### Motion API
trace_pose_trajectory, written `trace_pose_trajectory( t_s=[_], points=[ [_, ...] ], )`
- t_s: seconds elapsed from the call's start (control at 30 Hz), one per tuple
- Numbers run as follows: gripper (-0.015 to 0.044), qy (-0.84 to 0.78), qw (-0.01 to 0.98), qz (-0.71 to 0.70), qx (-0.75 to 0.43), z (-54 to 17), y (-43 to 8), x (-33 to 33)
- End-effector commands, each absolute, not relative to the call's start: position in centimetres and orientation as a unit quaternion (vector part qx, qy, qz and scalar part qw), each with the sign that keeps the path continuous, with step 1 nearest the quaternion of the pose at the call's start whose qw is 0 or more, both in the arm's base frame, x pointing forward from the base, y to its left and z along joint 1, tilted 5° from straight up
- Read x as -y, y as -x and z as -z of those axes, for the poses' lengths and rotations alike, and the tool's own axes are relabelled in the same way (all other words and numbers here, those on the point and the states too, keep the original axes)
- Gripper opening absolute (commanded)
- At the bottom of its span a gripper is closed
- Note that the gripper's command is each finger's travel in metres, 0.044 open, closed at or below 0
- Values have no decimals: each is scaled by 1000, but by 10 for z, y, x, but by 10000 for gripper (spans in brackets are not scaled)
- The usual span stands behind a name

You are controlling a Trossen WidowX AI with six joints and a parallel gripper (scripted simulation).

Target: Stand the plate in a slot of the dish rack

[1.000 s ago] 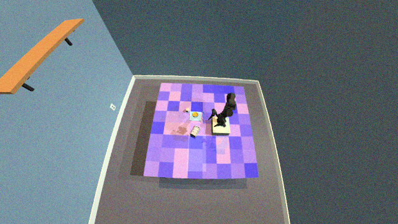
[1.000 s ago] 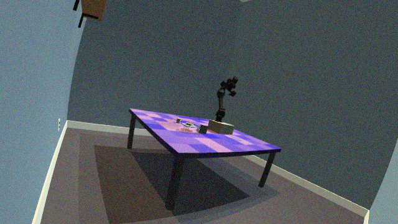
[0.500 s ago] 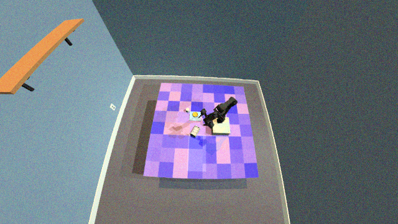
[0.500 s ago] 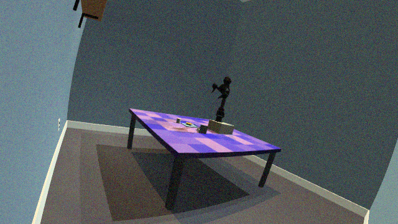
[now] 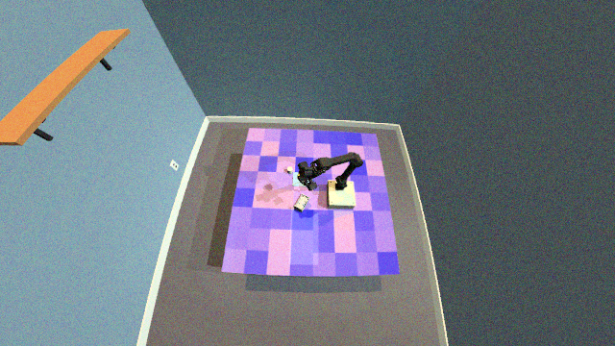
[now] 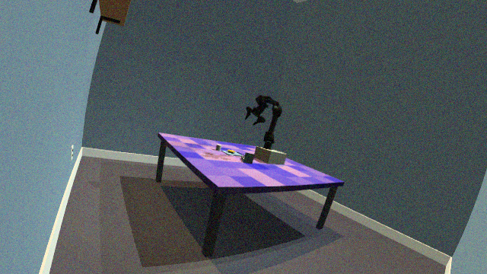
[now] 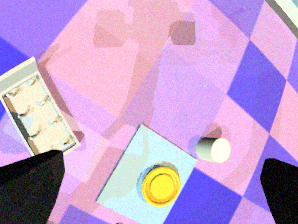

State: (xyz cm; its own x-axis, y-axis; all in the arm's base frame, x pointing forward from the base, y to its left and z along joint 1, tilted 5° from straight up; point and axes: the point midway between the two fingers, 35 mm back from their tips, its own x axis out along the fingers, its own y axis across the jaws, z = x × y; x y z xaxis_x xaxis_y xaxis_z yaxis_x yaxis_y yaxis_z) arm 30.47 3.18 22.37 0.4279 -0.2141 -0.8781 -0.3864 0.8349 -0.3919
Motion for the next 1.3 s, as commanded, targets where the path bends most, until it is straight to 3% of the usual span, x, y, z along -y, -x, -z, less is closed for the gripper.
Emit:
trace_pose_trajectory(
  t_s=[0.0, 0.67, 0.9, 1.13, 1.27],
  points=[
    [400, 252, 774, -31, -579, -203, -312, 2],
    [400, 0, 699, 58, -713, -117, -299, 143],
    [400, -10, 696, 61, -715, -112, -298, 148],
    [400, -8, 697, 63, -715, -14, -297, 154],
    [400, -10, 696, 60, -716, -1, -294, 150]
  ],
)
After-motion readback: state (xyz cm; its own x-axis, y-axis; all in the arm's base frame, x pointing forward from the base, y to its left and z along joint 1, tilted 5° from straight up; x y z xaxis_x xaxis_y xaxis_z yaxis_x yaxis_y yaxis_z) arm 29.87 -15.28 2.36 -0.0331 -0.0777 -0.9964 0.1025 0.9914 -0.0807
